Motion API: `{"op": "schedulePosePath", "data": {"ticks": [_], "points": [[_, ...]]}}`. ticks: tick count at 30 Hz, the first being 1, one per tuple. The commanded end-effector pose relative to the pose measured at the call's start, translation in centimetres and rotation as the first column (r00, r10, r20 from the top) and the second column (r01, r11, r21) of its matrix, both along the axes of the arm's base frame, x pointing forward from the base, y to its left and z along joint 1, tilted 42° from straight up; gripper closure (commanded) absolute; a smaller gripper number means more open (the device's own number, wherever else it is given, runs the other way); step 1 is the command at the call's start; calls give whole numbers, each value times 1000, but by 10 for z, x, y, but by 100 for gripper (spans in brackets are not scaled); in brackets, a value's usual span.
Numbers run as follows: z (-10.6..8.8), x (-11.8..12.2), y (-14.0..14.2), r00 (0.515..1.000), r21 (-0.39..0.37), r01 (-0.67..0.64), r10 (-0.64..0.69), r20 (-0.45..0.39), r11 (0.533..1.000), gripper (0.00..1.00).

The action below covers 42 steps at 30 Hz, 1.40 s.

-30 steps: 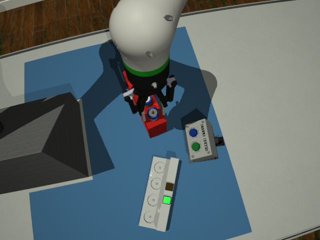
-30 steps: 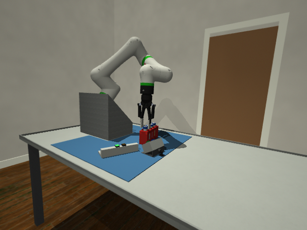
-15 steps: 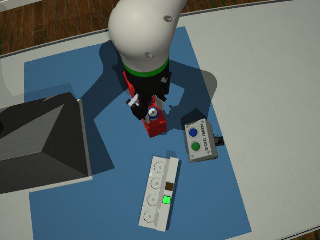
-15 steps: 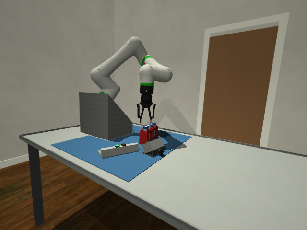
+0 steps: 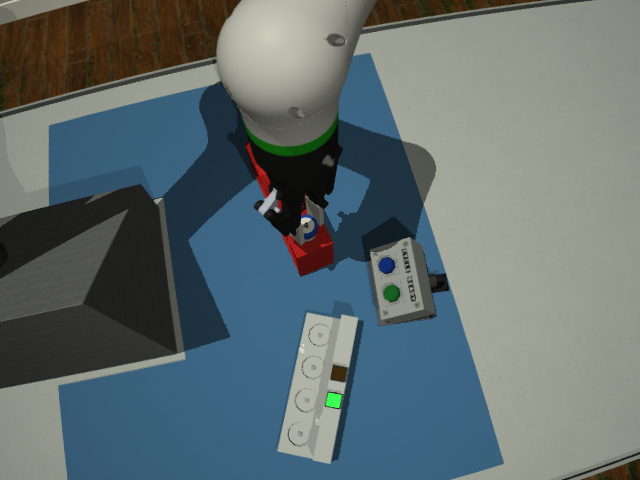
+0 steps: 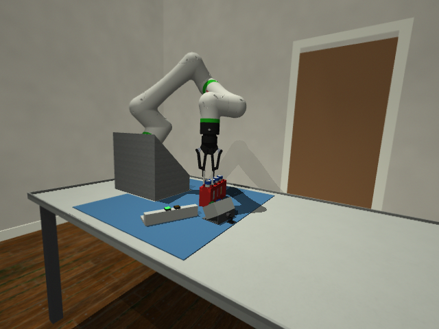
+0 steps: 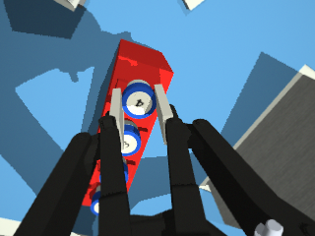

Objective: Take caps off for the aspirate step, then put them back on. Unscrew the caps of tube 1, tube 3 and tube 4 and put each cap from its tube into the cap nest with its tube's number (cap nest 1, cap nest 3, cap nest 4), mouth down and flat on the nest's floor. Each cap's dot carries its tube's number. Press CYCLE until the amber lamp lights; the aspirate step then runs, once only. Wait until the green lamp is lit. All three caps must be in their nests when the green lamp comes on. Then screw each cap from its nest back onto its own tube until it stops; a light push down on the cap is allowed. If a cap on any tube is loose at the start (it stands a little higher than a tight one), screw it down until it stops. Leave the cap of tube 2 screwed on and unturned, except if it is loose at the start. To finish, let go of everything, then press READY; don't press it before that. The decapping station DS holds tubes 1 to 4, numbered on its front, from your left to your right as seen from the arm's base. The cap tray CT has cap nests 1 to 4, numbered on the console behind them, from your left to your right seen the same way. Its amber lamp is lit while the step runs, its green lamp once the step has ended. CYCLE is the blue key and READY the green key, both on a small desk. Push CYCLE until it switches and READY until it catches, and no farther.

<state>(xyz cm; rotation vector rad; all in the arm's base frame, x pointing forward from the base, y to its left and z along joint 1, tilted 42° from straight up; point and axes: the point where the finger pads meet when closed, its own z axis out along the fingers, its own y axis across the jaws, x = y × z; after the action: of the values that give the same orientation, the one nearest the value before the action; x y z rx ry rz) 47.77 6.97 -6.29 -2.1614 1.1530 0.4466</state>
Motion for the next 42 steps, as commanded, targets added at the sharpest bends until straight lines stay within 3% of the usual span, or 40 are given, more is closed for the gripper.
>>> {"op": "schedulePosePath", "data": {"ticks": [1,8,11,18,25,31,32,42], "points": [[0,0,0,999,-1,25,-25,-22,1000,100],[0,0,0,965,-18,195,-195,-178,981,100],[0,0,0,955,-22,218,-218,-200,976,100],[-1,0,0,861,-69,375,-375,-343,924,100],[-1,0,1,720,-139,512,-512,-469,848,100],[-1,0,1,707,-145,522,-521,-478,841,100],[-1,0,1,707,-145,522,-521,-478,841,65],[-1,0,1,707,-145,522,-521,-478,841,65]]}}
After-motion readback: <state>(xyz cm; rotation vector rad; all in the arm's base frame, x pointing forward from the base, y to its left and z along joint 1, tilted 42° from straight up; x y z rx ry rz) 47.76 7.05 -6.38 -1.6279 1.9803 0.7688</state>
